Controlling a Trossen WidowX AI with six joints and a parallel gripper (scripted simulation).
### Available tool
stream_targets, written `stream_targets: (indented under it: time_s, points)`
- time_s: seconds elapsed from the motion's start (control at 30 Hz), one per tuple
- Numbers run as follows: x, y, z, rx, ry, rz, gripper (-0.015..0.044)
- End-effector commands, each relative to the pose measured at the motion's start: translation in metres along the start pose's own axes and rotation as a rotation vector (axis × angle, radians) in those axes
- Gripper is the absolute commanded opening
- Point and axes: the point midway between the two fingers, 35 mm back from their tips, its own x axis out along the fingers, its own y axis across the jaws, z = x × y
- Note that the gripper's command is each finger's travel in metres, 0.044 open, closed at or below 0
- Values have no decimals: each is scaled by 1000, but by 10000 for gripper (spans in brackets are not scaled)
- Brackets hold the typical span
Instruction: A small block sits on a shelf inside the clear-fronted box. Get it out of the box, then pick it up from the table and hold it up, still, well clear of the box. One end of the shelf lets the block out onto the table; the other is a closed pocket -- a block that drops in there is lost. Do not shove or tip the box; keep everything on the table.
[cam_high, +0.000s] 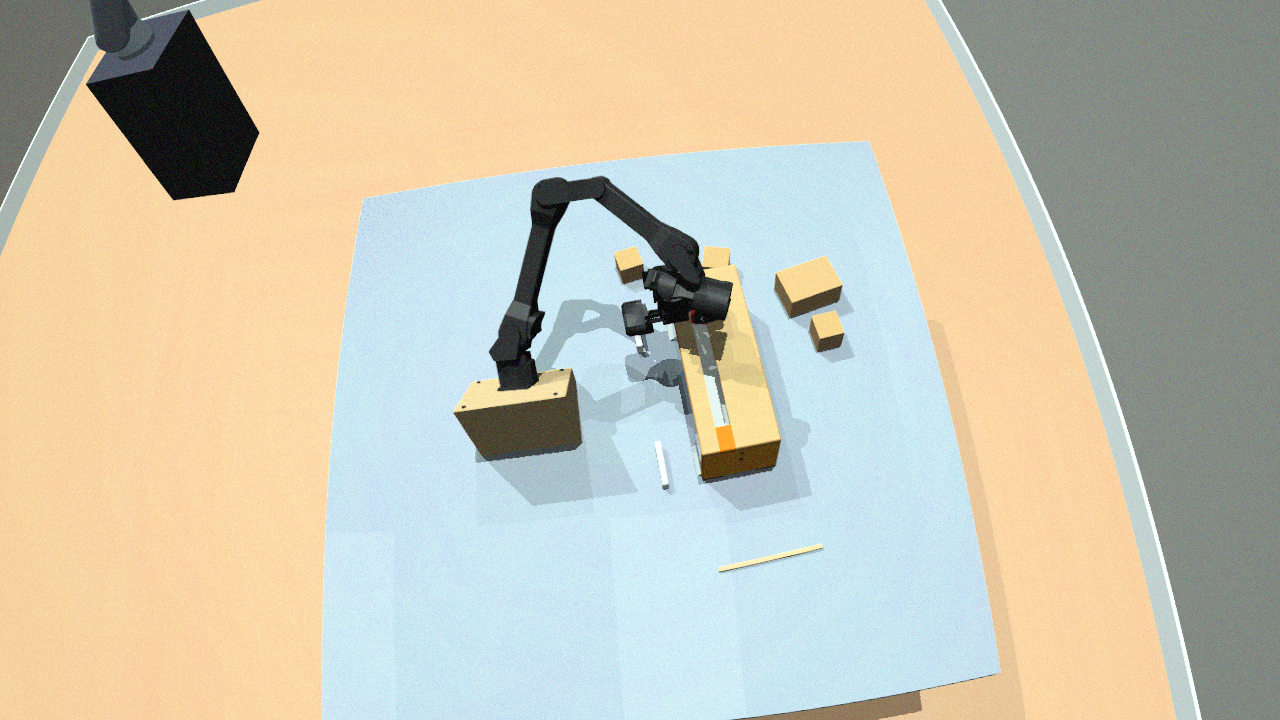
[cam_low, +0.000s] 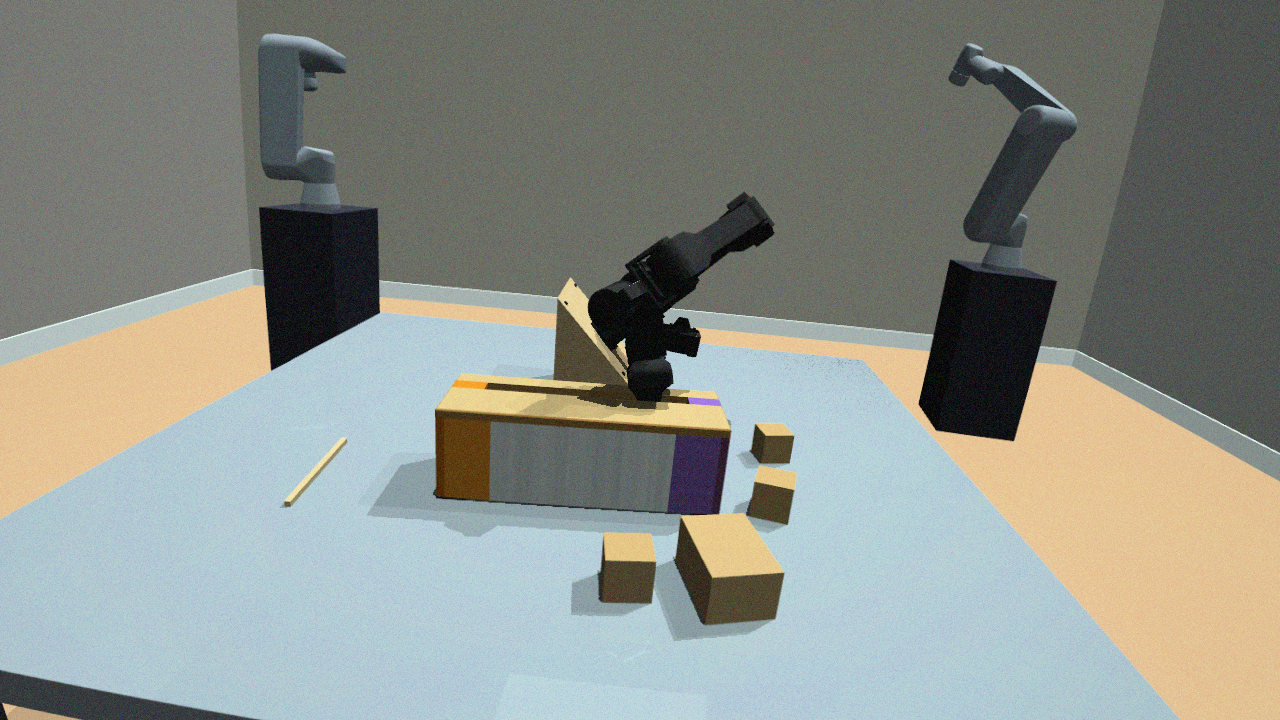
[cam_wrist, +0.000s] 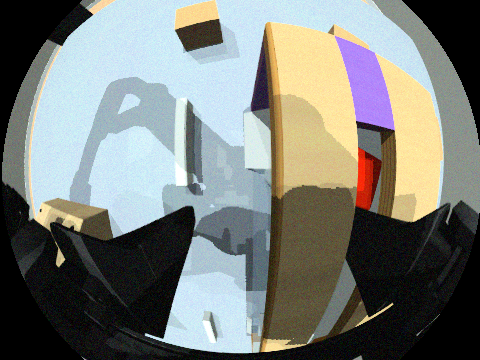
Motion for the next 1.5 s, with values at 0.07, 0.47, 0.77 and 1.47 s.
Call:
stream_targets:
  time_s: [0.07, 0.47, 0.77, 1.47]
  points:
    - [3, 1, 11, 0, -4, 1, 400]
    - [6, 1, 29, 0, -4, 1, 400]
    - [-44, -1, 35, 1, 2, 2, 400]
    - [-55, 42, 83, -1421, 416, -166, 285]
